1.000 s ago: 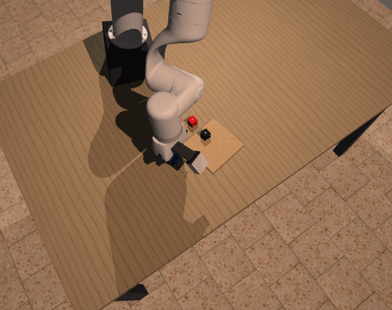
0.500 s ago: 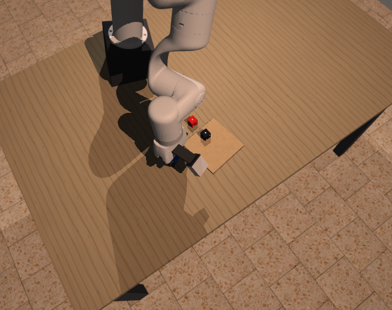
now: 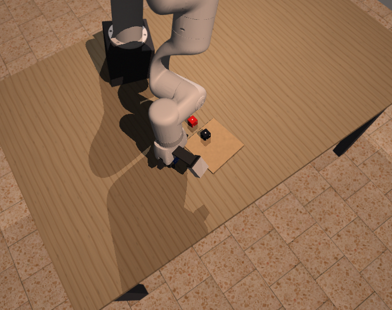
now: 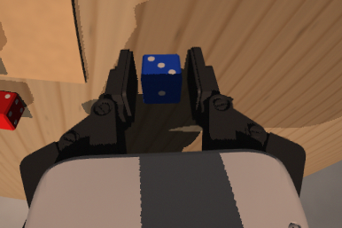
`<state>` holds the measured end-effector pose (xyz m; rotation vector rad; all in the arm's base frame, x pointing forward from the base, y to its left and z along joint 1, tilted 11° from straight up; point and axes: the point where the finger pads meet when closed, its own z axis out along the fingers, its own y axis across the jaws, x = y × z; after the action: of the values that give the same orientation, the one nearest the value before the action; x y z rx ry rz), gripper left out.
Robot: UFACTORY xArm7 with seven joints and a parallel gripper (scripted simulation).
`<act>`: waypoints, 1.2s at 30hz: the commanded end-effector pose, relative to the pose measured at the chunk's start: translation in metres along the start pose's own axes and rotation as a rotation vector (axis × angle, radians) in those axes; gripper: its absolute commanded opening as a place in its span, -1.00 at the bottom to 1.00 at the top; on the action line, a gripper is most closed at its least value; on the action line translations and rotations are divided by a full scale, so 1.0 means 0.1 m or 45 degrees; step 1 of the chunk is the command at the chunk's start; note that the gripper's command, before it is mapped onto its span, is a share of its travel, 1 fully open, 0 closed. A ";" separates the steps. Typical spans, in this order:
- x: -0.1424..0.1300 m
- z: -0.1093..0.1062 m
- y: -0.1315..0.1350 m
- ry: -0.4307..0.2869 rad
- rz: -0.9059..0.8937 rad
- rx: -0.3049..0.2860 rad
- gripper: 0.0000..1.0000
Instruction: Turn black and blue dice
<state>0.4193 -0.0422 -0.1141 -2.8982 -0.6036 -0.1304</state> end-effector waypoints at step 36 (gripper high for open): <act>0.01 -0.01 0.01 0.003 0.001 -0.003 -0.58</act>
<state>0.4192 -0.0422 -0.1142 -2.8982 -0.6036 -0.1302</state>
